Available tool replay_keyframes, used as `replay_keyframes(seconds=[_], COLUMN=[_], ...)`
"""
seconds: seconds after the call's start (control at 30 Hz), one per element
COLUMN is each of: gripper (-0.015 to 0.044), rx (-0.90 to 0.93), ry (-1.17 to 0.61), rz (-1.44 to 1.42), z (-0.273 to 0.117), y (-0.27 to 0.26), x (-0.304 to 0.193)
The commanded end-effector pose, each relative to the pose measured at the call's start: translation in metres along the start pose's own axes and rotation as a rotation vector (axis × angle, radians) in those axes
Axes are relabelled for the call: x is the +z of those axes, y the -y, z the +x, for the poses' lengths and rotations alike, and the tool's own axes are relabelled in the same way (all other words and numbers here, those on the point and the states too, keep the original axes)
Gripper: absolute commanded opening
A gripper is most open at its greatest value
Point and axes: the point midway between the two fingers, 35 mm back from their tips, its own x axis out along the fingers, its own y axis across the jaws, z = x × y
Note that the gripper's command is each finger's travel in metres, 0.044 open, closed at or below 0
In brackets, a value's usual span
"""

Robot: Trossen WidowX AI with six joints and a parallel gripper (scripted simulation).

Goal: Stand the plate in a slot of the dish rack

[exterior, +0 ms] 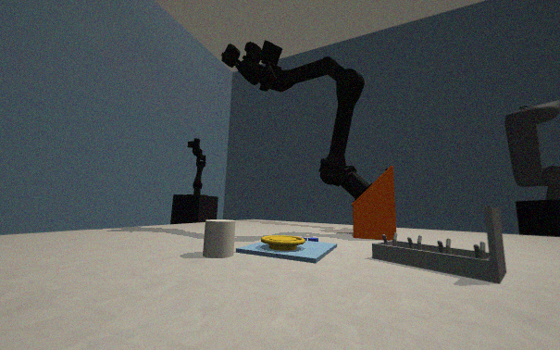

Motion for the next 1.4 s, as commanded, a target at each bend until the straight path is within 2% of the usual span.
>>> replay_keyframes(seconds=[0.0, 0.3, 0.67, 1.0, 1.37], gripper=[0.0400, 0.0400, 0.0400, 0.0400, 0.0400], rx=[-0.043, -0.103, -0.071, -0.011, 0.069], ry=[-0.102, -0.341, -0.551, -0.727, -1.018], rz=[0.056, 0.176, 0.247, 0.309, 0.359], z=[0.006, 0.007, -0.008, -0.030, -0.081], y=[0.016, 0.031, 0.014, -0.019, -0.077], x=[-0.038, -0.126, -0.202, -0.260, -0.329])
